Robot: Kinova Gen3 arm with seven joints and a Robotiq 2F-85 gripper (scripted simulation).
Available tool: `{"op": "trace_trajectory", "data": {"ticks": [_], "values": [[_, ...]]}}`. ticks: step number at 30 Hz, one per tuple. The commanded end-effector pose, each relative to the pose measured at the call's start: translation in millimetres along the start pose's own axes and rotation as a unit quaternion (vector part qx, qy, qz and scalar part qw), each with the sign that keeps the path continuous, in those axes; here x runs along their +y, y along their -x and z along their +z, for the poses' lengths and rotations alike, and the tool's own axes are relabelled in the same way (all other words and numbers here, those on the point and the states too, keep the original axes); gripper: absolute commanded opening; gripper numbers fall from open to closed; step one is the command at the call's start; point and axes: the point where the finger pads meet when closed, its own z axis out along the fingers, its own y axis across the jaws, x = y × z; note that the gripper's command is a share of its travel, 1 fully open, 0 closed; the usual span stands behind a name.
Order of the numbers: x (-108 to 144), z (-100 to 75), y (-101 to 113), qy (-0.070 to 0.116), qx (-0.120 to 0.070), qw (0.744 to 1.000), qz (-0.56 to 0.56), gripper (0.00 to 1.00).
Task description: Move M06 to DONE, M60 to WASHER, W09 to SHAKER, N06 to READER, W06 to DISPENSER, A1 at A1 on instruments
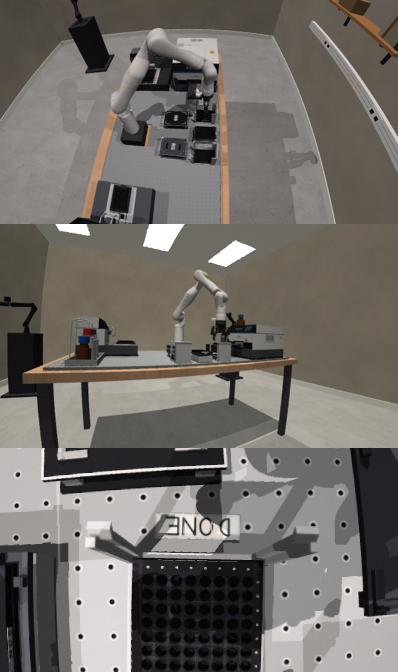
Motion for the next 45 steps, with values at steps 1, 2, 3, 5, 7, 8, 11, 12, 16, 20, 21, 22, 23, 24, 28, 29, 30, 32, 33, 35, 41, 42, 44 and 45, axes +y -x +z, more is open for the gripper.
{"op": "trace_trajectory", "data": {"ticks": [1,2,3,5,7,8,11,12,16,20,21,22,23,24,28,29,30,32,33,35,41,42,44,45], "values": [[0.2,-6.0,0.5,0.000,-0.001,1.000,0.000,1.00],[0.2,-7.4,0.5,0.000,-0.001,1.000,0.000,1.00],[0.2,-8.7,0.5,0.000,-0.001,1.000,0.000,1.00],[0.2,-11.4,0.5,0.000,-0.001,1.000,0.000,1.00],[0.2,-11.4,0.5,0.000,-0.001,1.000,0.000,1.00],[0.2,-12.6,0.4,0.000,-0.001,1.000,0.000,1.00],[0.2,-16.7,0.5,0.000,-0.001,1.000,0.000,1.00],[0.2,-18.0,0.5,0.000,-0.001,1.000,0.000,1.00],[0.2,-23.4,0.4,0.000,-0.001,1.000,0.000,1.00],[0.2,-28.7,0.4,0.000,-0.001,1.000,0.000,1.00],[0.2,-30.0,0.4,0.000,-0.001,1.000,0.000,1.00],[0.2,-31.4,0.4,0.000,-0.001,1.000,0.000,1.00],[0.2,-31.4,0.4,0.000,-0.001,1.000,0.000,1.00],[0.2,-31.4,0.4,0.000,-0.001,1.000,0.000,1.00],[0.2,-36.7,0.4,0.000,-0.001,1.000,0.000,1.00],[0.2,-38.0,0.4,0.000,-0.001,1.000,0.000,1.00],[0.2,-39.4,0.4,0.000,-0.001,1.000,0.000,1.00],[0.2,-42.0,0.4,0.000,-0.001,1.000,0.000,1.00],[0.2,-43.4,0.4,0.000,-0.001,1.000,0.000,1.00],[0.2,-46.0,0.4,0.000,-0.001,1.000,0.000,1.00],[0.2,-51.4,0.4,0.000,-0.001,1.000,0.000,1.00],[0.1,-52.7,0.4,0.000,-0.001,1.000,0.000,1.00],[0.2,-55.4,0.4,0.000,-0.001,1.000,0.000,1.00],[0.2,-56.7,0.4,0.000,-0.001,1.000,0.000,1.00]]}}
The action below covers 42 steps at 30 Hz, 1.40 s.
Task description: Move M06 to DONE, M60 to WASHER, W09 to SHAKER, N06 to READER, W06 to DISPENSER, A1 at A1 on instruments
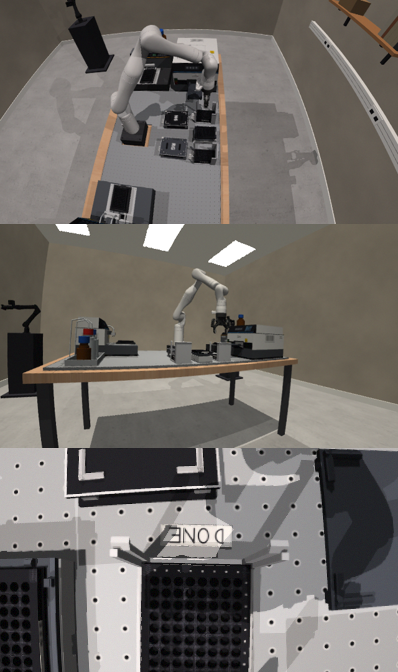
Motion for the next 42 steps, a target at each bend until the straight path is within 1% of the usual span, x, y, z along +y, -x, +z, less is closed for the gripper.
{"op": "trace_trajectory", "data": {"ticks": [1,11,13,18,26,28,30,42], "values": [[0.2,-5.6,0.4,0.000,-0.001,1.000,0.000,1.00],[0.2,-19.0,0.4,0.000,-0.001,1.000,0.000,1.00],[0.2,-19.0,0.4,0.000,-0.001,1.000,0.000,1.00],[0.2,-25.1,0.4,0.000,-0.001,1.000,0.000,1.00],[0.2,-25.1,0.4,0.000,-0.001,1.000,0.000,1.00],[-6.5,-25.4,0.8,0.000,-0.001,1.000,-0.007,1.00],[-6.5,-25.4,0.8,0.000,-0.001,1.000,-0.007,1.00],[-46.5,-25.4,2.9,0.000,-0.001,1.000,-0.007,1.00]]}}
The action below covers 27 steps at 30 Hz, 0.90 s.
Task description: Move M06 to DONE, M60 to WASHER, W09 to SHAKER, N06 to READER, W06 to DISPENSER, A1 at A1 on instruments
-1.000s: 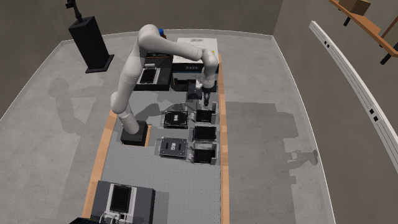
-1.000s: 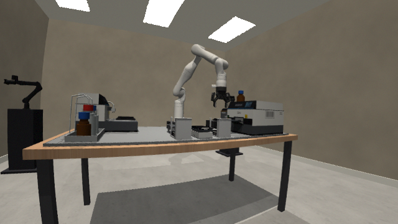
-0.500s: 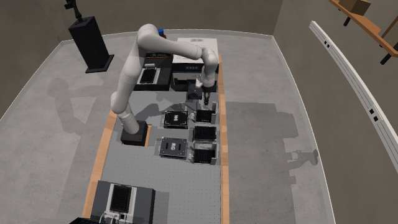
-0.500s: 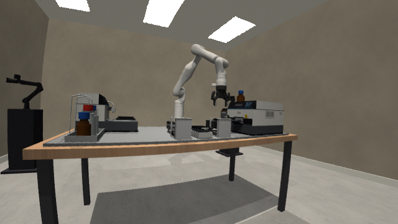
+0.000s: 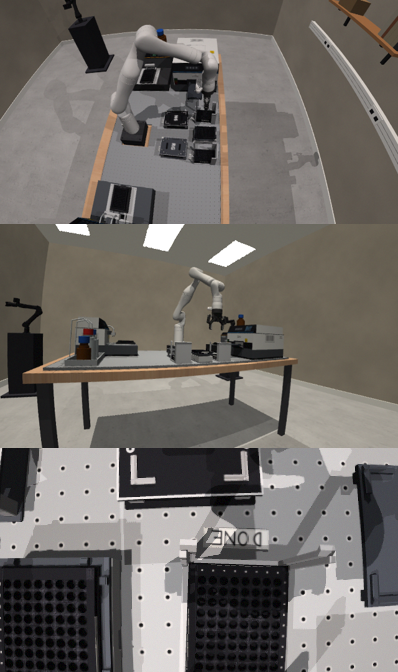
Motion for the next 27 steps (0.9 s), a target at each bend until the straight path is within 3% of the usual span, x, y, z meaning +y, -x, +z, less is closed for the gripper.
{"op": "trace_trajectory", "data": {"ticks": [1,22,27], "values": [[-14.2,-0.8,1.1,0.001,-0.001,1.000,0.000,1.00],[-65.2,-0.7,3.2,0.000,-0.001,1.000,-0.007,1.00],[-75.9,-0.8,15.9,0.000,-0.001,1.000,-0.014,1.00]]}}
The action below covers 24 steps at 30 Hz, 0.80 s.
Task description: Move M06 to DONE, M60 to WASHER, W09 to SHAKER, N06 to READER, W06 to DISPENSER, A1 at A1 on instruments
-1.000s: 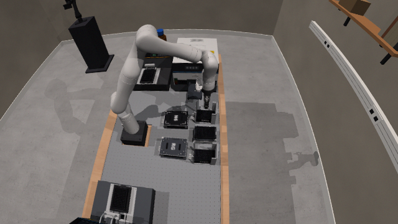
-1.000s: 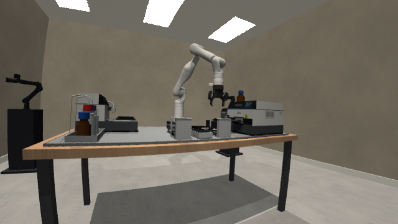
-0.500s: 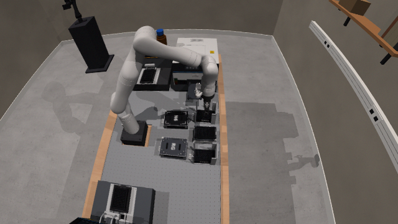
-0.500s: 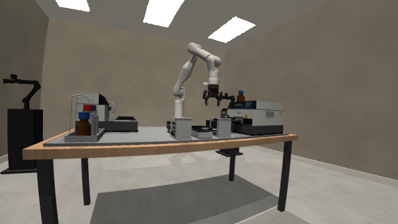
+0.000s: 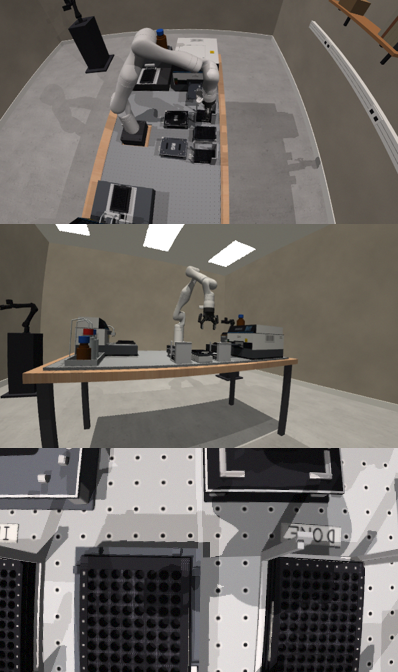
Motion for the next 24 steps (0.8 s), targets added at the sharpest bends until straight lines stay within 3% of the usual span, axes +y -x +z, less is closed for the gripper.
{"op": "trace_trajectory", "data": {"ticks": [1,20,24], "values": [[-8.8,-0.7,10.1,0.000,-0.001,1.000,-0.002,1.00],[-46.0,-0.8,52.3,0.000,-0.001,1.000,-0.002,1.00],[-46.0,-0.8,52.3,0.000,-0.001,1.000,-0.002,1.00]]}}
